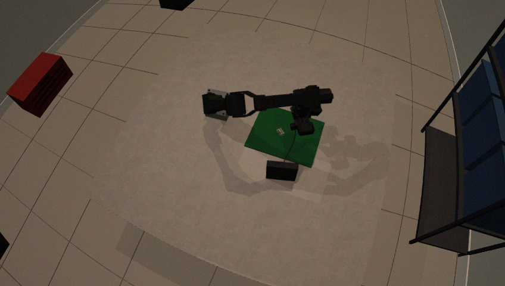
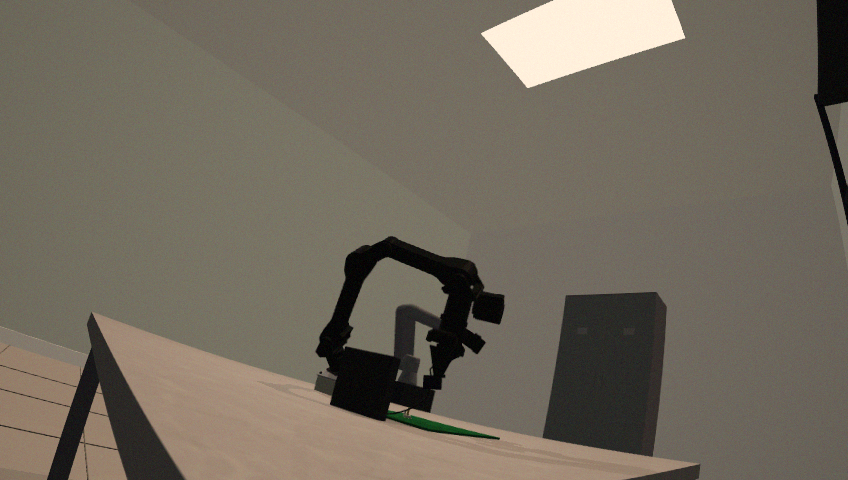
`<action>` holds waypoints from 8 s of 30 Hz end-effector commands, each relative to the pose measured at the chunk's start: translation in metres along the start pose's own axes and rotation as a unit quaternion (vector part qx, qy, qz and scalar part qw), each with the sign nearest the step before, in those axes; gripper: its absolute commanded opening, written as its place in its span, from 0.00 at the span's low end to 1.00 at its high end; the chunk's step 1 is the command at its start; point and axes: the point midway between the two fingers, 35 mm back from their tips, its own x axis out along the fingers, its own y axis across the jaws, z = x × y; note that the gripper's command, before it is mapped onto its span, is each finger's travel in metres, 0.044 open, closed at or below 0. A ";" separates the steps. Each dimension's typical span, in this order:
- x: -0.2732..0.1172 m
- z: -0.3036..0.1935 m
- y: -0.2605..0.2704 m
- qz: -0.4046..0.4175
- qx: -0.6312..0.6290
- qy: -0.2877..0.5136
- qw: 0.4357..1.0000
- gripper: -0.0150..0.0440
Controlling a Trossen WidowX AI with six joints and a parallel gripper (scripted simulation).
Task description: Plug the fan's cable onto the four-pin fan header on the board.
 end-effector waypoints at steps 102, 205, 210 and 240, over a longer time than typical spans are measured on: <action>0.059 0.021 -0.017 0.155 0.045 -0.392 0.906 0.25; 0.030 -0.033 -0.031 -0.001 -0.010 -0.658 0.753 0.25; 0.034 -0.034 -0.032 -0.001 -0.011 -0.658 0.753 0.25; 0.056 -0.040 -0.033 -0.002 -0.011 -0.658 0.753 0.25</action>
